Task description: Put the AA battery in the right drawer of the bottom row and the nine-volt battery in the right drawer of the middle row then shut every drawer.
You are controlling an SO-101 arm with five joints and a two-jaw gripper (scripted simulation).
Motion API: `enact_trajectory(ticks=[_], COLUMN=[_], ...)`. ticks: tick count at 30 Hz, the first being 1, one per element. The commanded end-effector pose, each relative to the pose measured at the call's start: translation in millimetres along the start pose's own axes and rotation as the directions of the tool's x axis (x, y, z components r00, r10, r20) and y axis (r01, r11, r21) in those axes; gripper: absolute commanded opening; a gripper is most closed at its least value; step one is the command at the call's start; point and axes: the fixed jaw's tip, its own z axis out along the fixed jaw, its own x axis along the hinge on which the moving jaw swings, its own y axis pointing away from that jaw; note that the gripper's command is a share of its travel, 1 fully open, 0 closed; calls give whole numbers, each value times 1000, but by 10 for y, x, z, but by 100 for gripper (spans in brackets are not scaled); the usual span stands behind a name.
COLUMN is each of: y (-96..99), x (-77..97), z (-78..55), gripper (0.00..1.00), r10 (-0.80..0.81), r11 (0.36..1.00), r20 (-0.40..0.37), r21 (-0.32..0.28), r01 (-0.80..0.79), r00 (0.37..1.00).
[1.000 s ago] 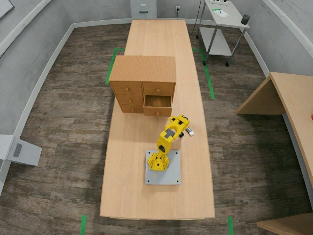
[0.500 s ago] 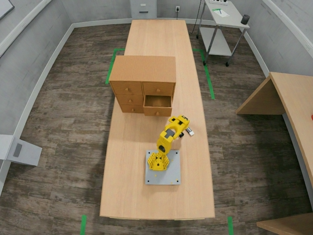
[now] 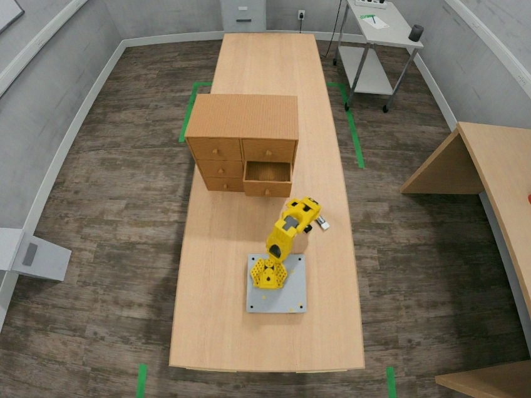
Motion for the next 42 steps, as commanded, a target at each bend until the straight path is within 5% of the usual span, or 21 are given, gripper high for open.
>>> enact_trajectory(ticks=[1,5,9,22,25,42], y=[28,28,20,20,21,27], x=[15,15,7,7,3,4], z=[31,31,166,166,267,272], gripper=[30,30,30,30,30,30], r10=[-1,-1,-1,-1,-1,-1], r11=[1000,1000,1000,1000,1000,1000], r20=[-2,-2,-2,-2,-2,-2], r21=[-15,-15,-15,-15,-15,-15], r01=[1,1,1,1,1,1], r00=[1000,1000,1000,1000,1000,1000])
